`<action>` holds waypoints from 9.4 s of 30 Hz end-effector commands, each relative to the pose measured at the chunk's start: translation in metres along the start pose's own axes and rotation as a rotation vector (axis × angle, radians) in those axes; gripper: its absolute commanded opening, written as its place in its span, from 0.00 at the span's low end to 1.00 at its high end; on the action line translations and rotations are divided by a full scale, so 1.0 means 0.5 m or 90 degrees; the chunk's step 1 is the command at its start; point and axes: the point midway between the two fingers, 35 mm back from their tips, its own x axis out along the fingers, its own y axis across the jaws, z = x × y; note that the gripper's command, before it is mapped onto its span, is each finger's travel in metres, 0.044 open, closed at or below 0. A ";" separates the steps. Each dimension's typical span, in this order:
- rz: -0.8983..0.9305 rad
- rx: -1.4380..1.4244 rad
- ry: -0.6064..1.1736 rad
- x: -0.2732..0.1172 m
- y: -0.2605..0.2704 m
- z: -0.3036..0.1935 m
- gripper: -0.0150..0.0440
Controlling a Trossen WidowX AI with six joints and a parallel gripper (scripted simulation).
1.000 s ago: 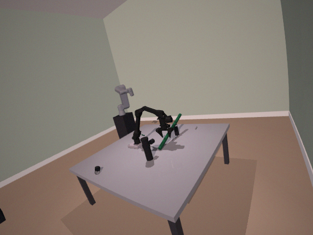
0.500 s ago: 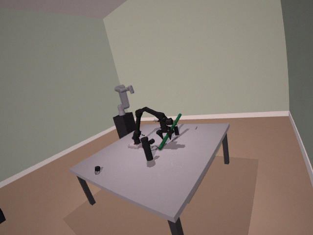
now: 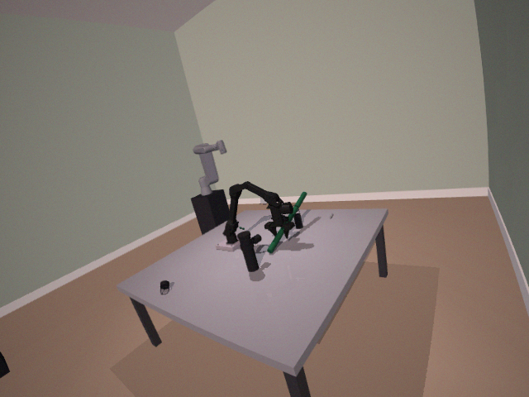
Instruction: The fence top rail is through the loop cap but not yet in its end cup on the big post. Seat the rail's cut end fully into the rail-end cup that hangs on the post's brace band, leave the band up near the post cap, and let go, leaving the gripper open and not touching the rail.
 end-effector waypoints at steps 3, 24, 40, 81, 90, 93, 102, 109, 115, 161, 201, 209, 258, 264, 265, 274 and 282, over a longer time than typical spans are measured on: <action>0.000 0.002 0.004 0.003 0.000 -0.002 0.63; 0.000 0.003 0.011 -0.013 0.002 -0.003 0.25; 0.002 0.012 0.197 -0.151 0.012 -0.075 0.25; 0.013 0.011 0.187 -0.149 0.012 -0.074 0.25; 0.013 0.011 0.187 -0.154 0.010 -0.075 0.25; 0.013 0.011 0.187 -0.155 0.009 -0.076 0.25; 0.013 0.011 0.187 -0.159 0.007 -0.080 0.25; 0.015 0.010 0.187 -0.156 0.008 -0.096 0.25; 0.018 0.008 0.186 -0.152 0.011 -0.115 0.25; 0.026 0.006 0.176 -0.141 0.012 -0.106 0.25; 0.026 0.008 0.183 -0.149 0.014 -0.110 0.25; 0.026 0.008 0.183 -0.150 0.014 -0.111 0.25; 0.033 0.007 0.178 -0.147 0.015 -0.112 0.25; 0.033 0.007 0.178 -0.147 0.015 -0.114 0.25; 0.033 0.007 0.178 -0.148 0.015 -0.115 0.25; 0.032 0.007 0.178 -0.149 0.015 -0.121 0.25; 0.032 0.007 0.178 -0.149 0.015 -0.126 0.25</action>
